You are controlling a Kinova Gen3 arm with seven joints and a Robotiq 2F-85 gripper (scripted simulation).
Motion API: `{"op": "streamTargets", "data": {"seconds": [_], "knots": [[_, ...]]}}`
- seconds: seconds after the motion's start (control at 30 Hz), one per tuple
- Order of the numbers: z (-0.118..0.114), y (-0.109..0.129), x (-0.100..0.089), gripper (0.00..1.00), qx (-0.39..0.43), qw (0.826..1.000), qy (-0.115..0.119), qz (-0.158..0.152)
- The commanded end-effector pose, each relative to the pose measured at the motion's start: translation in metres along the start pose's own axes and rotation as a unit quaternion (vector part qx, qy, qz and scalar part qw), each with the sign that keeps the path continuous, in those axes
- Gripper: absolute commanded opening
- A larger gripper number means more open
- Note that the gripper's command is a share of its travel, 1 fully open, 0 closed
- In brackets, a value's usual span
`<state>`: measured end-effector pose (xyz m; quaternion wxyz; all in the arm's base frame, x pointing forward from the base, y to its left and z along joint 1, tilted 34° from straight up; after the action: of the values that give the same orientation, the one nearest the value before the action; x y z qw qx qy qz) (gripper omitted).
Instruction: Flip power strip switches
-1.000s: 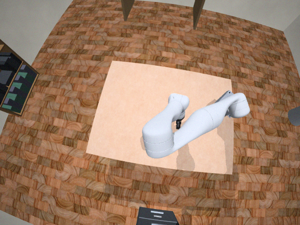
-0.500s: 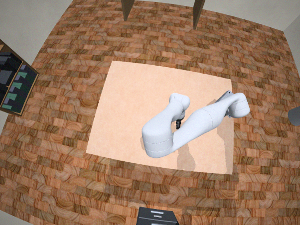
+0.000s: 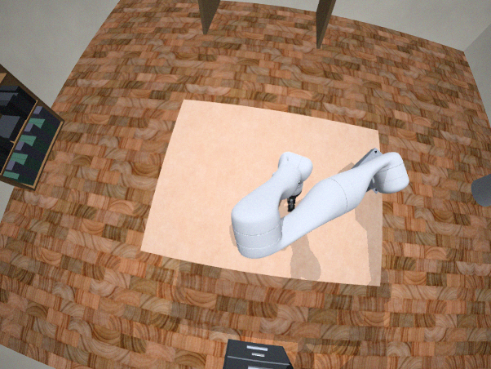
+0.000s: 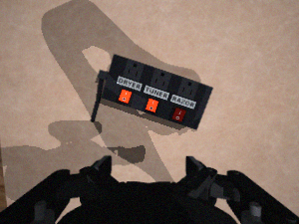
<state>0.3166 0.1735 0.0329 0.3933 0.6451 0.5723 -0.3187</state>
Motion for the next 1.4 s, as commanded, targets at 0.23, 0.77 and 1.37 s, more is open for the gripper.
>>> {"op": "streamTargets", "data": {"seconds": [0.23,0.77,1.37], "knots": [[0.001,0.001,0.001,1.00,-0.005,1.000,0.001,0.006],[0.003,0.007,0.001,1.00,-0.024,0.999,0.001,0.025],[0.006,0.014,0.001,1.00,-0.041,0.998,-0.001,0.044]]}}
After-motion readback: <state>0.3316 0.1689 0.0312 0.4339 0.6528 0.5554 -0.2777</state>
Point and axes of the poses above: the point where the finger pads meet when closed, its own x axis out along the fingers, its own z axis across the jaws, y = z × x, the point moved 2 cm from there along -x, back along the fingers, and after that the axes turned 13 degrees about x, right-handed, at the moved point
